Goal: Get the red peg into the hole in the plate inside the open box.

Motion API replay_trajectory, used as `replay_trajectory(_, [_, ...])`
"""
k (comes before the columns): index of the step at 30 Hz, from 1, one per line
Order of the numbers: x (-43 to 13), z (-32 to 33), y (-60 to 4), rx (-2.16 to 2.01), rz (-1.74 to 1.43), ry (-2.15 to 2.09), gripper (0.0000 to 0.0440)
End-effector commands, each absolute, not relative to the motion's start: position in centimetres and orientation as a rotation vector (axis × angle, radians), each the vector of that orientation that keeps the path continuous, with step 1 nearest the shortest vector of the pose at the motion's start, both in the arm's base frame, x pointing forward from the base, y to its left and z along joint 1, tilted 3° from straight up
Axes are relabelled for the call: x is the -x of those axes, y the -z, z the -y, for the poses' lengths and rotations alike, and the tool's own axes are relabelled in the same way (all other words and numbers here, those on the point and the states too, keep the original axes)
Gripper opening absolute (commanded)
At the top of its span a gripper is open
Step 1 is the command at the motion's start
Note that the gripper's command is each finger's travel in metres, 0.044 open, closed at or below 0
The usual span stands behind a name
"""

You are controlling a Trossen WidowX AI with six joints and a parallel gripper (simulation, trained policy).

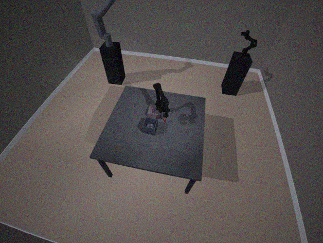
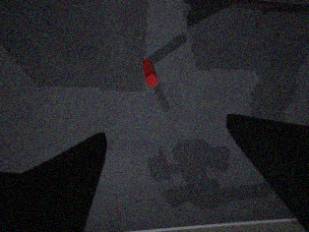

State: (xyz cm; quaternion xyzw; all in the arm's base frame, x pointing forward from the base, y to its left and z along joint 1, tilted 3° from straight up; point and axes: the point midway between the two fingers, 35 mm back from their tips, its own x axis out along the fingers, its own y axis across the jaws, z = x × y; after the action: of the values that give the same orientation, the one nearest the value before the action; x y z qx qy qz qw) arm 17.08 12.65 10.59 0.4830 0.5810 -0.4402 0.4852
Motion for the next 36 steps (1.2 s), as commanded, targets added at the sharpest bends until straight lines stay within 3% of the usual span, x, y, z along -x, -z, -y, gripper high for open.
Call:
replay_trajectory(1, [-16.5,-12.4,-9.4,-1.113,-1.421,1.096,0.0433])
replay_trajectory(31, [-16.0,-10.4,0.0,-0.942,-1.346,1.157,0.0411])
replay_trajectory(36, [-16.1,-10.4,1.1,-0.943,-1.331,1.160,0.0372])
